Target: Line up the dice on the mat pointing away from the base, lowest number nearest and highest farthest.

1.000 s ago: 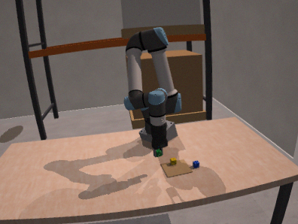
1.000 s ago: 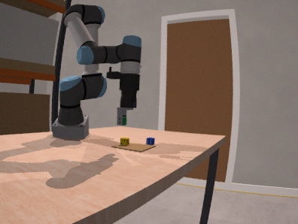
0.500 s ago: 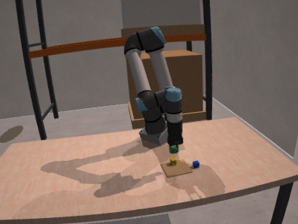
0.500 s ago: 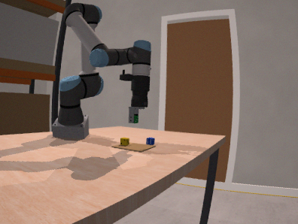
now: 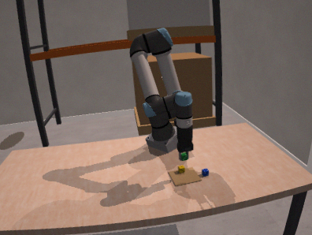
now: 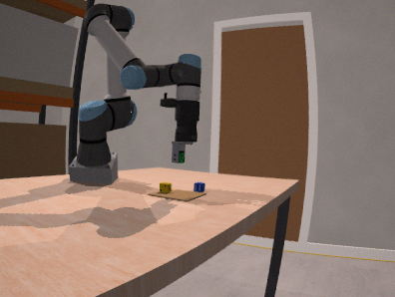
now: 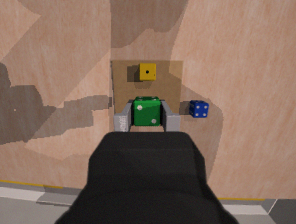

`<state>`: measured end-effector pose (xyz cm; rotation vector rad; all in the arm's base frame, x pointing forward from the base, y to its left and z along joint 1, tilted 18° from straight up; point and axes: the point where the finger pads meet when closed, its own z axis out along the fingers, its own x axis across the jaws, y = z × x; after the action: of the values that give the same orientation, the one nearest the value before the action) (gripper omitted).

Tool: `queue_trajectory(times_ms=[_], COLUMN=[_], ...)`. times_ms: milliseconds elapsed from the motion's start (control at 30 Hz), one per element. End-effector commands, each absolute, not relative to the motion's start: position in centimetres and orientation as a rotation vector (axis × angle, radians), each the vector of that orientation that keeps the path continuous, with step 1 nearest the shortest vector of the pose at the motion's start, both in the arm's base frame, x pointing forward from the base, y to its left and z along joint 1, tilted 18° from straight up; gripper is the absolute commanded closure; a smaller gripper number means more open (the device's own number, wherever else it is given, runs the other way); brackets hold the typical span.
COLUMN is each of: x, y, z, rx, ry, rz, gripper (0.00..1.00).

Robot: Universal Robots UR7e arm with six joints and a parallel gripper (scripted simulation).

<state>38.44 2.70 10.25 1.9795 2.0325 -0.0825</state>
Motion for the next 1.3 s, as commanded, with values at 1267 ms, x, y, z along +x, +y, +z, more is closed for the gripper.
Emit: queue_trajectory(times_ms=[1267], x=[40.3], y=[0.4], z=[1.2], rx=[1.980], ry=[2.031], rz=[-0.081], gripper=[0.43])
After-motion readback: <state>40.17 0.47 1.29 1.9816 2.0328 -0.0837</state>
